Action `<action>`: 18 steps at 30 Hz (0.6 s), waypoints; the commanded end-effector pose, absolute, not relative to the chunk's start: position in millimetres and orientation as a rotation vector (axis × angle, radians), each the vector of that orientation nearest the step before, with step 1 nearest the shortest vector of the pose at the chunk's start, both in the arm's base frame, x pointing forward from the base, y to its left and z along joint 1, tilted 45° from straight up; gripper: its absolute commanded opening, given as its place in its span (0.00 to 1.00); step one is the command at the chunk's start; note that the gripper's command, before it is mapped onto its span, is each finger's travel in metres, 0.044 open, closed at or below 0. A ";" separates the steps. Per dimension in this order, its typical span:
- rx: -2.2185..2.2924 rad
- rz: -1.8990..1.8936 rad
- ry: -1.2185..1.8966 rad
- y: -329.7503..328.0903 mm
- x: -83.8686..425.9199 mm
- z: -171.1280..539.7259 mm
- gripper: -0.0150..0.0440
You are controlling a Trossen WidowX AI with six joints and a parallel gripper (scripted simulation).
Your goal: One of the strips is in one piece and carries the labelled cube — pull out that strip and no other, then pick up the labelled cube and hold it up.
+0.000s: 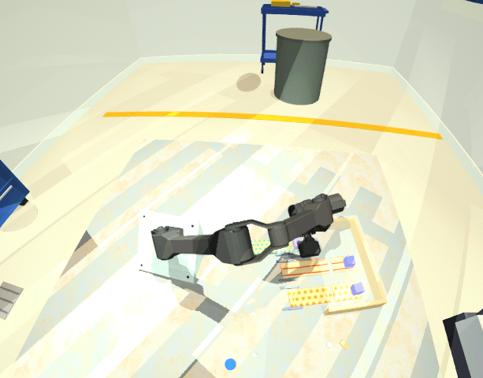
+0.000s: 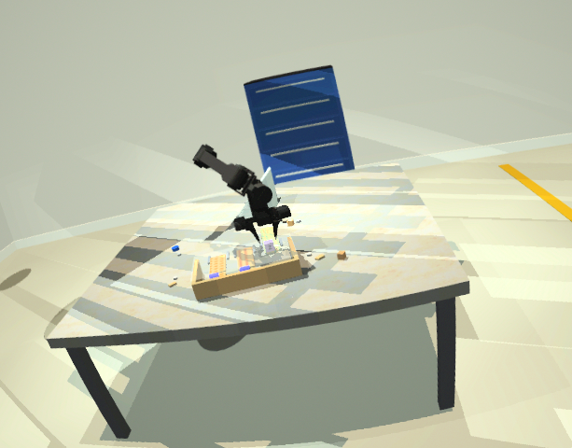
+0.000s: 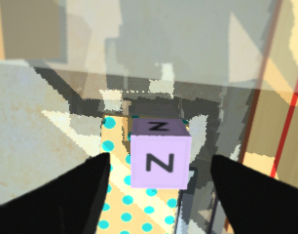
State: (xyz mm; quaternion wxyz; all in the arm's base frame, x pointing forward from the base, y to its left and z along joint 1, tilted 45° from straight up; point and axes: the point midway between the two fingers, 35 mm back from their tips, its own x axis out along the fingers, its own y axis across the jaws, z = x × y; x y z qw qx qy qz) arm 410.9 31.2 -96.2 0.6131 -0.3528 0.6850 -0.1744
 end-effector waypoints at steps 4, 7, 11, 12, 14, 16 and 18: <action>-0.825 -0.401 1.582 22.4 409.8 -106.1 0.68; -0.825 -0.401 1.582 18.8 409.5 -109.4 0.68; -0.825 -0.402 1.582 14.0 409.1 -113.8 0.68; -0.825 -0.402 1.582 13.1 409.0 -114.7 0.68; -0.826 -0.402 1.582 12.3 408.9 -115.4 0.68; -0.826 -0.402 1.582 12.3 408.9 -115.4 0.68; -0.815 -0.405 1.583 12.9 409.3 -113.1 0.59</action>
